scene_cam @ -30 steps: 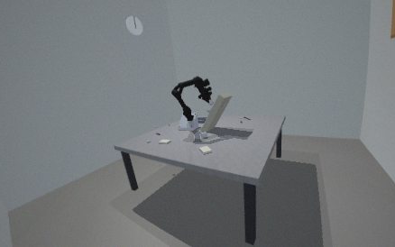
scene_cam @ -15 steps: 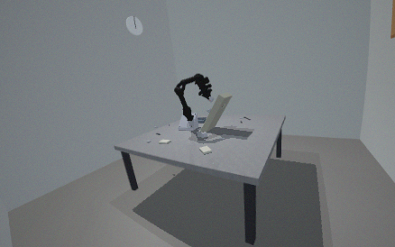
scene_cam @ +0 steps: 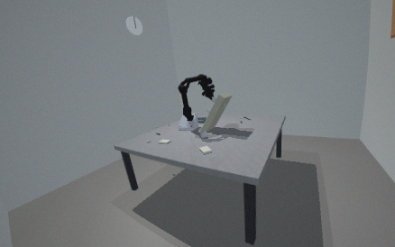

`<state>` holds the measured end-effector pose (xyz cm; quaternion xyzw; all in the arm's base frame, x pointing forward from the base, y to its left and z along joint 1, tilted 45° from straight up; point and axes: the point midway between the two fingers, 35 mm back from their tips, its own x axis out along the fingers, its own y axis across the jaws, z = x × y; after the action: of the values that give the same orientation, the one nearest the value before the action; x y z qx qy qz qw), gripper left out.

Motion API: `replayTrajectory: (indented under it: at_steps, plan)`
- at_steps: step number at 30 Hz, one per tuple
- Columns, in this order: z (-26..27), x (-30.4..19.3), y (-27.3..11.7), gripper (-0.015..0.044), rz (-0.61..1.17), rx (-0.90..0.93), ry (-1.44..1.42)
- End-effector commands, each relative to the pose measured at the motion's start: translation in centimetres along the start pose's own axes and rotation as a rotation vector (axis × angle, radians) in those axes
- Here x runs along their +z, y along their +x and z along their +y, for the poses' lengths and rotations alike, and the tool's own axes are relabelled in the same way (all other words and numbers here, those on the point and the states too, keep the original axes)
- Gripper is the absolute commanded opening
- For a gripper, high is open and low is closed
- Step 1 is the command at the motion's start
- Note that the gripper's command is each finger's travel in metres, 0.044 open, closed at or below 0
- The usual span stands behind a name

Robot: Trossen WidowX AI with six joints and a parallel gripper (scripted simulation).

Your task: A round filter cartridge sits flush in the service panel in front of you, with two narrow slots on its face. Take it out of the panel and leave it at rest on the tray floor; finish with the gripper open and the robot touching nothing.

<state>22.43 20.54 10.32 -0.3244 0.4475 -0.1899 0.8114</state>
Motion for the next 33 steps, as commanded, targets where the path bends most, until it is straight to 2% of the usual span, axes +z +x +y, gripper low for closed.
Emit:
replayTrajectory:
  at_steps: [1, 12, 23, 30, 33]
  plan:
    - [2.0, -1.2, -0.2, 0.0000, 0.019, 0.055, -0.105]
    - [8.9, -5.3, -1.4, 0.0000, 0.047, 0.280, -0.489]
    - [15.1, -10.0, -3.2, 0.0000, -0.006, 0.523, -0.887]
    - [15.6, -10.4, -3.3, 0.0000, -0.012, 0.541, -0.915]
    - [16.5, -12.4, -3.2, 0.0000, -0.014, 0.573, -0.964]
